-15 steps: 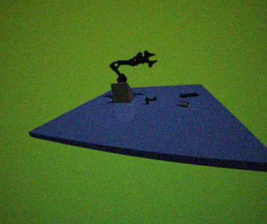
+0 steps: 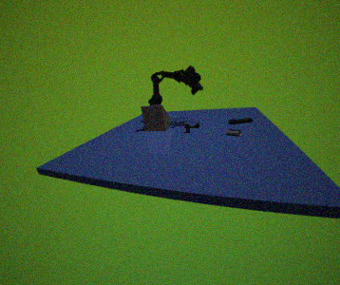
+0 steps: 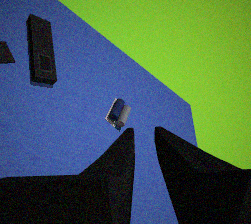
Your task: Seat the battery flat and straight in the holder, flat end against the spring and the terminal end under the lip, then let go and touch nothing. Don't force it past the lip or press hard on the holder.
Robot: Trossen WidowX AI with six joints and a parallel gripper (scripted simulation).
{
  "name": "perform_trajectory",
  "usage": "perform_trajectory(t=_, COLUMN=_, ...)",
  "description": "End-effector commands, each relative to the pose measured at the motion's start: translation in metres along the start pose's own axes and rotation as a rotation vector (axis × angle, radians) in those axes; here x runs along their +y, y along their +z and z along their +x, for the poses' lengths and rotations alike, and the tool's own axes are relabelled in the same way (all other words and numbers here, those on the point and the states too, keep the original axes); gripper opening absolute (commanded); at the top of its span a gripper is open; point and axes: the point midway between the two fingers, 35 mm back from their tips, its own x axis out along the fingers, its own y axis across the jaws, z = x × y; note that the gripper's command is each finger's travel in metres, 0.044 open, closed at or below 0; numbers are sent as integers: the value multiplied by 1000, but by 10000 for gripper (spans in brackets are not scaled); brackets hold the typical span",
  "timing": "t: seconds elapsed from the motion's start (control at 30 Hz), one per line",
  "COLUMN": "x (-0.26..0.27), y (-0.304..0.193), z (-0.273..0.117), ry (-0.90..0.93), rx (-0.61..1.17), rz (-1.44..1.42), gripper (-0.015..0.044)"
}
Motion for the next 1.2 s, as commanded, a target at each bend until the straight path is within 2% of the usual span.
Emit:
perform_trajectory(t=0.0, x=-4, y=-37, z=26, ry=101, rx=196, rz=8, gripper=0)
perform_trajectory(t=0.27, x=-2, y=-127, z=54, ry=400, rx=596, rz=154, gripper=0)
perform_trajectory(t=0.5, x=7, y=-180, z=56, ry=680, rx=814, rz=389, gripper=0)
perform_trajectory(t=0.7, x=9, y=-185, z=56, ry=705, rx=828, rz=416, gripper=0)
perform_trajectory(t=0.97, x=61, y=-222, z=91, ry=708, rx=827, rz=417, gripper=0)
perform_trajectory(t=1.17, x=65, y=-226, z=93, ry=709, rx=827, rz=417, gripper=0)
